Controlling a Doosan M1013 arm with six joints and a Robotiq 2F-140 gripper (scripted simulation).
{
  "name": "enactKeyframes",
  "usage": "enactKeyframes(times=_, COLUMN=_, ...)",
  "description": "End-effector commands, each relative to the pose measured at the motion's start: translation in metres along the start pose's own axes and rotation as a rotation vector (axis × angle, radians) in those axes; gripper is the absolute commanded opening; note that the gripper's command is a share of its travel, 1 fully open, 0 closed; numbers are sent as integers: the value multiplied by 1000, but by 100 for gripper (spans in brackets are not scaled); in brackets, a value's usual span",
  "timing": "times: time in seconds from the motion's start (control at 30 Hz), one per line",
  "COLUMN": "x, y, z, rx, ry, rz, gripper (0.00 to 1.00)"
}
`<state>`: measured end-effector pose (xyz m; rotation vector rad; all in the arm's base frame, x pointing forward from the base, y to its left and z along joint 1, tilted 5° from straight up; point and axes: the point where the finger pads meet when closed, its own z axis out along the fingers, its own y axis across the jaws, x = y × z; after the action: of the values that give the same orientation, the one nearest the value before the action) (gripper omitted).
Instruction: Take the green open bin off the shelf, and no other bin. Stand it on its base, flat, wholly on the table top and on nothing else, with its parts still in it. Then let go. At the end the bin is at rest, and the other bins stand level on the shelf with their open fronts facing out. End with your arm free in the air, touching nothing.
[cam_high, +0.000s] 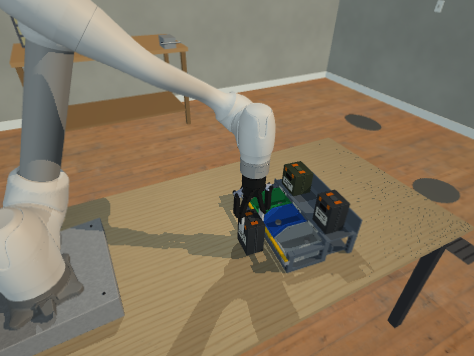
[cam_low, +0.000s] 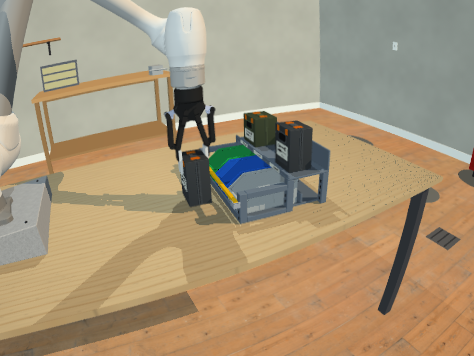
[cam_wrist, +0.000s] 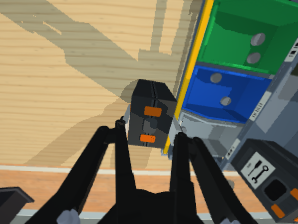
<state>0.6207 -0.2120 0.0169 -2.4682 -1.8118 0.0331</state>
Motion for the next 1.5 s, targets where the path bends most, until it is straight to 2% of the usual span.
enactKeyframes(times=0.0, x=-1, y=0, z=0, rx=0, ry=0, rz=1, gripper=0)
enactKeyframes(times=0.1, x=-1, y=0, z=0, rx=0, ry=0, rz=1, gripper=0)
enactKeyframes(times=0.27, x=-55, y=-7, z=0, rx=0, ry=0, rz=1, gripper=0)
enactKeyframes(times=0.67, x=-55, y=-7, z=0, rx=0, ry=0, rz=1, gripper=0)
enactKeyframes(times=0.83, x=-88, y=-12, z=0, rx=0, ry=0, rz=1, gripper=0)
enactKeyframes(times=1.23, x=-88, y=-12, z=0, rx=0, ry=0, rz=1, gripper=0)
enactKeyframes(times=1.47, x=-78, y=-10, z=0, rx=0, ry=0, rz=1, gripper=0)
